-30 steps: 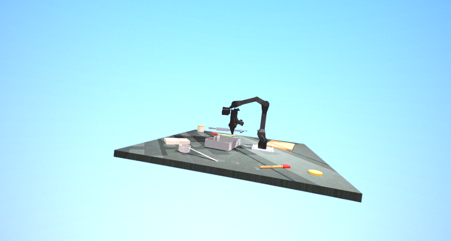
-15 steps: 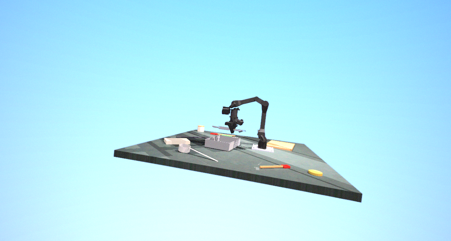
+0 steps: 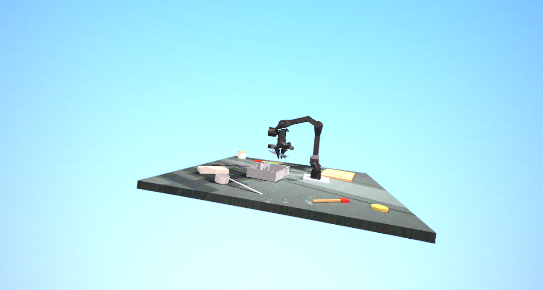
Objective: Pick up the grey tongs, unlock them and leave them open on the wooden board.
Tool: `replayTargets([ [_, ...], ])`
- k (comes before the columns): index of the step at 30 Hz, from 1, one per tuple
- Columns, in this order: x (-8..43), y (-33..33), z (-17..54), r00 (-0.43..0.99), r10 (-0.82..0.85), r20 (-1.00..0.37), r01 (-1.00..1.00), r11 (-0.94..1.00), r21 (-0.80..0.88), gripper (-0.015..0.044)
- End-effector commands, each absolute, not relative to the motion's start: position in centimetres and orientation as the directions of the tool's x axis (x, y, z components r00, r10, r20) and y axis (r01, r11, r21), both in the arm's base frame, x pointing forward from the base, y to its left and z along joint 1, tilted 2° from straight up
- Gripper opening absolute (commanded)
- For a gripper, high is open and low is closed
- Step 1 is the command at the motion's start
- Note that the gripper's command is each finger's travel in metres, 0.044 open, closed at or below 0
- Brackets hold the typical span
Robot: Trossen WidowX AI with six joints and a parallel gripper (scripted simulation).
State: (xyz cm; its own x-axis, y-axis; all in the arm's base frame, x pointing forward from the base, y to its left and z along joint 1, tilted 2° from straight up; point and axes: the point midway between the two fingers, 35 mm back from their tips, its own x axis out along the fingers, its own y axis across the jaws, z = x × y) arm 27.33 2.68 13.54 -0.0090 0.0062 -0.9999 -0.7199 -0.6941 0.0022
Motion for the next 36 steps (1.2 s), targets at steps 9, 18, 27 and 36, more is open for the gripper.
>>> replayTargets([
  [9,28.0,-0.3,14.2,-0.003,-0.001,-1.000,-0.969,-0.246,0.003,-0.0150],
  [18,28.2,-2.5,14.7,-0.001,-0.003,-1.000,-0.990,0.140,0.001,-0.0150],
  [27,28.2,-4.6,15.1,0.001,-0.004,-1.000,-0.864,0.503,-0.003,-0.0150],
  [36,28.1,-6.8,15.5,0.002,-0.006,-1.000,-0.610,0.793,-0.006,-0.0150],
])
